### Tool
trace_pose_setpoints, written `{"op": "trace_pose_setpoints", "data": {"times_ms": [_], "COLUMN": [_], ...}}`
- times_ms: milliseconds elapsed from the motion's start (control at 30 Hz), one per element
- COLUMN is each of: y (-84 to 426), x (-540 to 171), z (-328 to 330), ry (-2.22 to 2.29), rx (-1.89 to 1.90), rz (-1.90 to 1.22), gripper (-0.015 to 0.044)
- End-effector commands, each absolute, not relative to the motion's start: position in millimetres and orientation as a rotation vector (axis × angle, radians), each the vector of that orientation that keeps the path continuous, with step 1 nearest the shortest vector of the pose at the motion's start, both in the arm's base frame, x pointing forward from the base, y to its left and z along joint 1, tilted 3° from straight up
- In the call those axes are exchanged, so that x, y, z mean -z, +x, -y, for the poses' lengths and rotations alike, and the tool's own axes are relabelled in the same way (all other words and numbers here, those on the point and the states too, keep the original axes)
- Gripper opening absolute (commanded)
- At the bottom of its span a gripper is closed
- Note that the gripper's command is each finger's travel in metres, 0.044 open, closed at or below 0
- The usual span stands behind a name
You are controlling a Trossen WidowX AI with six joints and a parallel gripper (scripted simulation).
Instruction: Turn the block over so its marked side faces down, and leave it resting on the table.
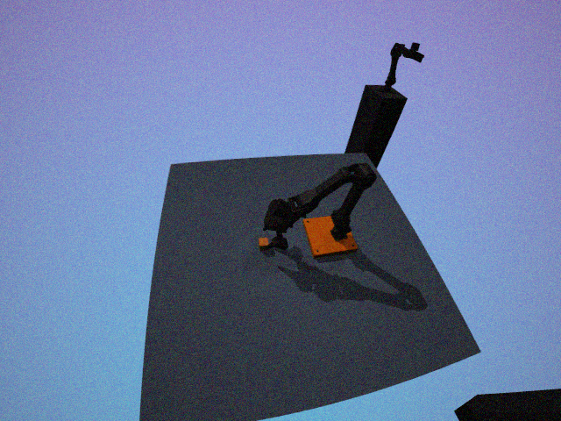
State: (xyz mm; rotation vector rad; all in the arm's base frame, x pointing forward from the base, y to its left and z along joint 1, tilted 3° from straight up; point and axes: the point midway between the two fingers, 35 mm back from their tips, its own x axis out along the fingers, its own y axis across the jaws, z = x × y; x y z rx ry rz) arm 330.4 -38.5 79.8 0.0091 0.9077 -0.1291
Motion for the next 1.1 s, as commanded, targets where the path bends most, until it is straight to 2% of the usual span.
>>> {"op": "trace_pose_setpoints", "data": {"times_ms": [0,167,700,900,1067], "y": [314.6,317.0,353.5,352.2,354.4], "x": [-105.1,-106.3,-128.5,-127.2,-94.1], "z": [37.1,37.4,40.2,42.7,42.4], "ry": [0.018,0.019,0.058,0.060,0.060], "rx": [0.142,0.142,0.139,0.139,0.139], "rz": [-0.970,-0.993,-1.500,-1.518,-1.518], "gripper": [0.0440,0.0440,0.0440,0.0440,0.0440]}}
